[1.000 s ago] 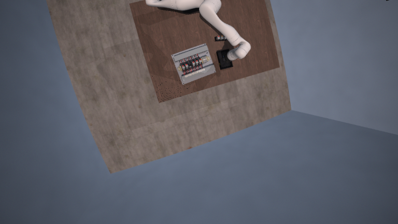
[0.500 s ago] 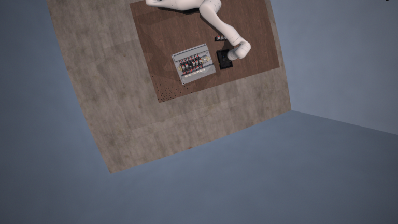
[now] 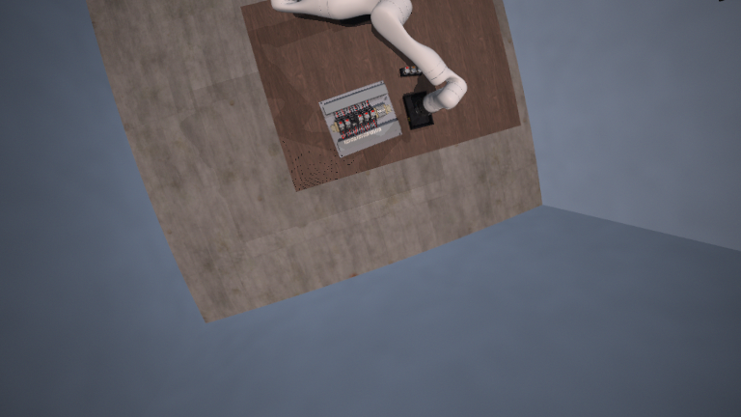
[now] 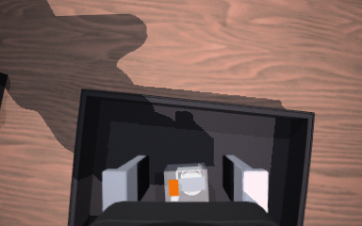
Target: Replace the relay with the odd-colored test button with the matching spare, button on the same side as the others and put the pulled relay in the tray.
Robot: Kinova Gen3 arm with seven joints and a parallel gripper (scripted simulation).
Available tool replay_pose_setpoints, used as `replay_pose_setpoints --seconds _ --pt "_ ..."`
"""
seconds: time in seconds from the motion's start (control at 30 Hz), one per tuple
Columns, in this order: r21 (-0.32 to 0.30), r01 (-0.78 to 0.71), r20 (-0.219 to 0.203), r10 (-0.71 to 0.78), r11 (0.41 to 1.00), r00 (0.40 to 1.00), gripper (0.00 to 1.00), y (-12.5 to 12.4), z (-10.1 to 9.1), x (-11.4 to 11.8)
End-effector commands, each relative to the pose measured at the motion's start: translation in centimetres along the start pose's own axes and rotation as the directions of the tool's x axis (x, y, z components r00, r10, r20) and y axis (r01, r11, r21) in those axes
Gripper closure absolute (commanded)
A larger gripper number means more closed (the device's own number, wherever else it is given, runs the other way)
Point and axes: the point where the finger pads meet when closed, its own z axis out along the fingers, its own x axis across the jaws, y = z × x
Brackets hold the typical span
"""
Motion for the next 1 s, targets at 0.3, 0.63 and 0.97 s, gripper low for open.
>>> replay_pose_setpoints --seconds 0.3,0.63,0.97 --pt "-0.001 -0.001 -0.003 0.001 1.0 1.0 0.0 0.05 -0.4 0.07" --pt "0.001 0.0 -0.003 0.0 1.0 1.0 0.0 -0.04 -0.25 0.06" --pt "-0.002 -0.001 -0.004 0.001 1.0 1.0 0.0 0.06 -0.5 0.07"
